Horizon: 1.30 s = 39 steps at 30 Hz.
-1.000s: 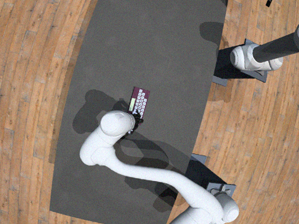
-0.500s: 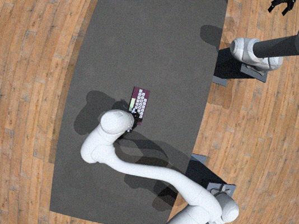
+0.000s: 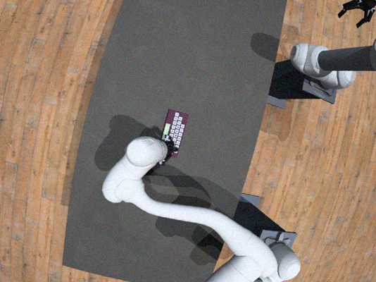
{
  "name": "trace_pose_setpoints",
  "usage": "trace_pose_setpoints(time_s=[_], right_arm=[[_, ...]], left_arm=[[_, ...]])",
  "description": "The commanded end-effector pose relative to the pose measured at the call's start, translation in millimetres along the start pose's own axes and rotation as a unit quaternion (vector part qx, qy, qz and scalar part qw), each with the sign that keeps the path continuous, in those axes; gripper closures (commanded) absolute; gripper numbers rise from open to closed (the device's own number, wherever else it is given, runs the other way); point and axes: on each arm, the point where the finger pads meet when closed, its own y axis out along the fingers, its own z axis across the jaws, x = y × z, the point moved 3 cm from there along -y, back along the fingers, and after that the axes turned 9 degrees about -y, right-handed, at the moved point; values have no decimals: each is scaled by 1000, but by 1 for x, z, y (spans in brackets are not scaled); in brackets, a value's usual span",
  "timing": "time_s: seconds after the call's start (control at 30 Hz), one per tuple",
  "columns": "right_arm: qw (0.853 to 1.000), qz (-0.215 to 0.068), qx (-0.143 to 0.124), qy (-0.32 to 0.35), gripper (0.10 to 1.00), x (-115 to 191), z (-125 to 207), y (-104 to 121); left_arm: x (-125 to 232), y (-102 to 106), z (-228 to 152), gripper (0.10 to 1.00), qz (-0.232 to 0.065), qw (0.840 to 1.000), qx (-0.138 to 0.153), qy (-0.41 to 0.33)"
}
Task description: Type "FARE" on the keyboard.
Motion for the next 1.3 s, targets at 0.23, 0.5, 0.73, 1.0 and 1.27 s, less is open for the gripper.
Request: trace_pose_setpoints(time_s=[0.23,0.5,0.73,1.0,1.27], right_arm=[[1000,2,-3,10,98,2,1,1],[1000,2,-3,10,98,2,1,1],[1000,2,-3,10,98,2,1,1],[1000,2,-3,10,98,2,1,1],[1000,2,-3,10,98,2,1,1]], left_arm=[[0,0,0,999,1,1000,0,0],[-2,4,1,999,1,1000,0,0],[-3,4,1,999,1,1000,0,0],[-3,5,1,999,1,1000,0,0],[-3,6,1,999,1,1000,0,0]])
